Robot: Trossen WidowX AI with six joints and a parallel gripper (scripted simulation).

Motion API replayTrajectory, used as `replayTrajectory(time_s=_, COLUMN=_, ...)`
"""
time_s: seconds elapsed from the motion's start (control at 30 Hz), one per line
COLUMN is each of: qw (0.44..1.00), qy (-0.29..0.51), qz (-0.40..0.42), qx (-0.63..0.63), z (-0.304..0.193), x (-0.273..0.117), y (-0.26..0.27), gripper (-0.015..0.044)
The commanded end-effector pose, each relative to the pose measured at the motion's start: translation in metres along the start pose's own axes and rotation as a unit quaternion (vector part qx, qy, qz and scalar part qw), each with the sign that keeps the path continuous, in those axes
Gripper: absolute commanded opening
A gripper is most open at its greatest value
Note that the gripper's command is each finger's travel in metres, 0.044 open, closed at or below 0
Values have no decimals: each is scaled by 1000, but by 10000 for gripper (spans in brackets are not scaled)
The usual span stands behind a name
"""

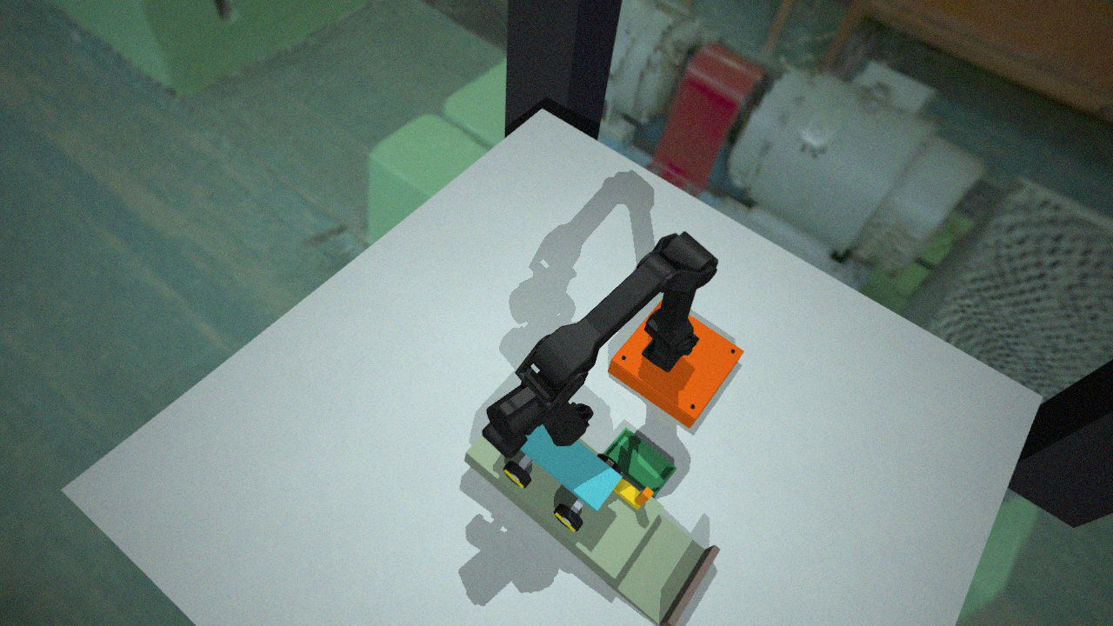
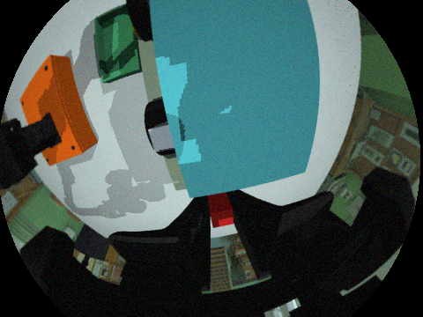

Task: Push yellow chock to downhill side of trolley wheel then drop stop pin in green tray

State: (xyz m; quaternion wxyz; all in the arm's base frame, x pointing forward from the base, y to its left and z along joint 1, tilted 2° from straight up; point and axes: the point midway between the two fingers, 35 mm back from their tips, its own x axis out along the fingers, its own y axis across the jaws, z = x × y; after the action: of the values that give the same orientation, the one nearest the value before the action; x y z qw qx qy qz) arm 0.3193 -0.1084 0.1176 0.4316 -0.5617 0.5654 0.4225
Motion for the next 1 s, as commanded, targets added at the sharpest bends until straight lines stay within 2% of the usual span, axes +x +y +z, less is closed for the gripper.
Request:
replayTrajectory(time_s=0.0, qw=1000, qy=0, qz=-1, qx=-1, z=-1, x=-5, y=0, gripper=0)
replayTrajectory(time_s=0.97, qw=1000, qy=0, qz=-1, qx=-1, z=-2, x=-25, y=1, gripper=0)
